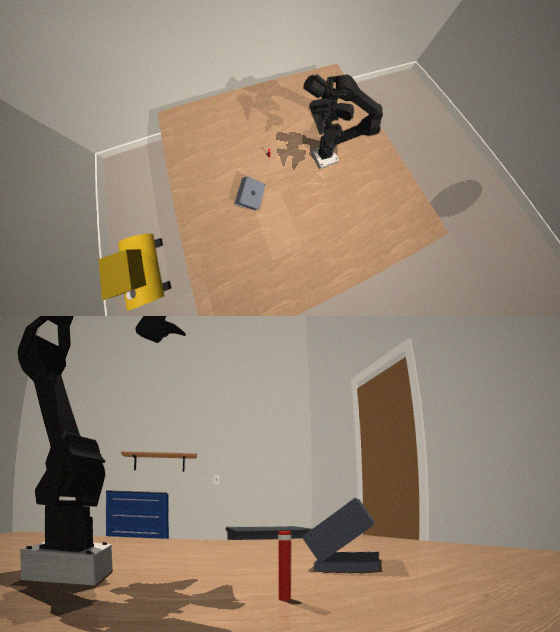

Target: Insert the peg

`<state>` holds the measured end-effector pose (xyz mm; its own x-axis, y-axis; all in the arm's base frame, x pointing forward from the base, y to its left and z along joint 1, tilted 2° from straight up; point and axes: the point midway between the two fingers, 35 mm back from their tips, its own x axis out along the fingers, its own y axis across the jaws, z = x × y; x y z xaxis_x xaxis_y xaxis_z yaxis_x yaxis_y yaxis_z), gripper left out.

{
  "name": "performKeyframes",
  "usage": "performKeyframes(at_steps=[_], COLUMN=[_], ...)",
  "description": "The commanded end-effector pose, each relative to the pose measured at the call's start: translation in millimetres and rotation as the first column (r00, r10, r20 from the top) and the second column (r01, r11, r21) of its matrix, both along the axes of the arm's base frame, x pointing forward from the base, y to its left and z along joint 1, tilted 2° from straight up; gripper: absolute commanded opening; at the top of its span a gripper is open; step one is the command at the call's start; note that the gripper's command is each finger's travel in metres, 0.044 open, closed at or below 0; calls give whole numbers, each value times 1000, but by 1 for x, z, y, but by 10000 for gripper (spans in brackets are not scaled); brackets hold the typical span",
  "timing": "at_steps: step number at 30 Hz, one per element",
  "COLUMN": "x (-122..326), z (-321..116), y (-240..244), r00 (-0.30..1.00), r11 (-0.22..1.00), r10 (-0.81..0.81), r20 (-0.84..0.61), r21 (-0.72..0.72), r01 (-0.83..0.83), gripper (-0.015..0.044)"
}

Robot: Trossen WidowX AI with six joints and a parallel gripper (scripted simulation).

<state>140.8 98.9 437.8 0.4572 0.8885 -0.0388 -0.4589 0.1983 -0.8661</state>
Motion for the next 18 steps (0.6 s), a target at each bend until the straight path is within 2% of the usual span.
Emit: performKeyframes(at_steps=[1,2,9,18], x=[1,3,33,68], z=[-1,-2,-27,-63], y=[0,-1,-16,-36], r00=[1000,1000,963,827], r11=[1000,1000,997,982], r10=[-2,-6,-77,-182], r20=[-6,-24,-258,-532], r21=[0,0,-11,-51], r01=[2,6,77,183], gripper=[426,440,440,440])
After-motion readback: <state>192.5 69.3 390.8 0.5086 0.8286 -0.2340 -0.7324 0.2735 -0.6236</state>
